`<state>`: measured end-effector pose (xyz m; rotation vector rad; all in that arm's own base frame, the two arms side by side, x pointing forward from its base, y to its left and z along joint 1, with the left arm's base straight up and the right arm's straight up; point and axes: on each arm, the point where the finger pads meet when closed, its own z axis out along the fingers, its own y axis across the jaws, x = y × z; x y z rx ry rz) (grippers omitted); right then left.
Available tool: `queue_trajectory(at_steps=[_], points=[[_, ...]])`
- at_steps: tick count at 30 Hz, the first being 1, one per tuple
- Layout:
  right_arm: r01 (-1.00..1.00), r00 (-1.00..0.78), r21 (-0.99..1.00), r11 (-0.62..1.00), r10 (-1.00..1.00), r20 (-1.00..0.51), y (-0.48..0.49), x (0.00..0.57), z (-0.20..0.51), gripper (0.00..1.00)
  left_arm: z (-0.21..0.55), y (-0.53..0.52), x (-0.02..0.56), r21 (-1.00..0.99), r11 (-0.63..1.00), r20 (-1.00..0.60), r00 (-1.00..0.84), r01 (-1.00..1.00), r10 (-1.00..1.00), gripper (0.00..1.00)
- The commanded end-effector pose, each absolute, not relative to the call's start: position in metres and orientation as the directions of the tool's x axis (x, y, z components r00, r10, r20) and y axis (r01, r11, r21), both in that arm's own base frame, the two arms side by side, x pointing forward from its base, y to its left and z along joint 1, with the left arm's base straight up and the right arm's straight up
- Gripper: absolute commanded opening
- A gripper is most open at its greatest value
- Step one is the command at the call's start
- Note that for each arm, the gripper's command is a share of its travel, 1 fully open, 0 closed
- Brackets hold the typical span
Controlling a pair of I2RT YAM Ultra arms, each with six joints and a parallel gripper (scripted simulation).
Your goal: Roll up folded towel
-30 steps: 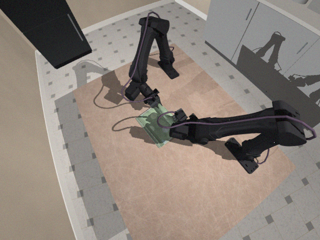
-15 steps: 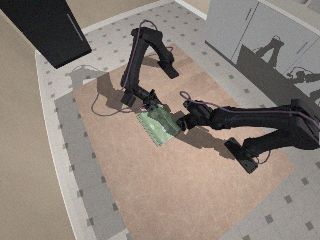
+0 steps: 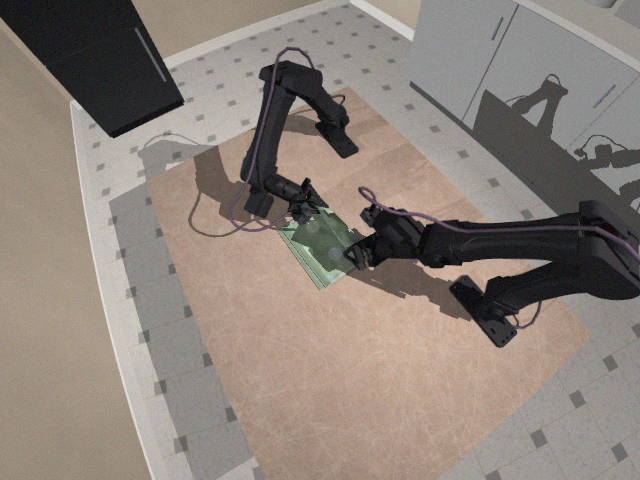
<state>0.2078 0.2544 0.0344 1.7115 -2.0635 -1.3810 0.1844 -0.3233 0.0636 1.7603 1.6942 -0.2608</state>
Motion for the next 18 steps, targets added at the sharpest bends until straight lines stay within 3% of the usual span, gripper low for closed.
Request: queue_trajectory(at_steps=[1, 18], points=[[-0.706, -0.347, 0.706, -0.059, -0.840, -0.417, 0.252, 0.208, 0.023, 0.22, 0.083, -0.333, 0.188, 0.342, 0.031, -0.604, 0.195, 0.939, 0.773, 0.98], [-0.706, -0.347, 0.706, -0.059, -0.840, -0.417, 0.252, 0.208, 0.023, 0.22, 0.031, -0.335, 0.178, 0.342, 0.041, -0.604, 0.187, 0.939, 0.775, 0.98]])
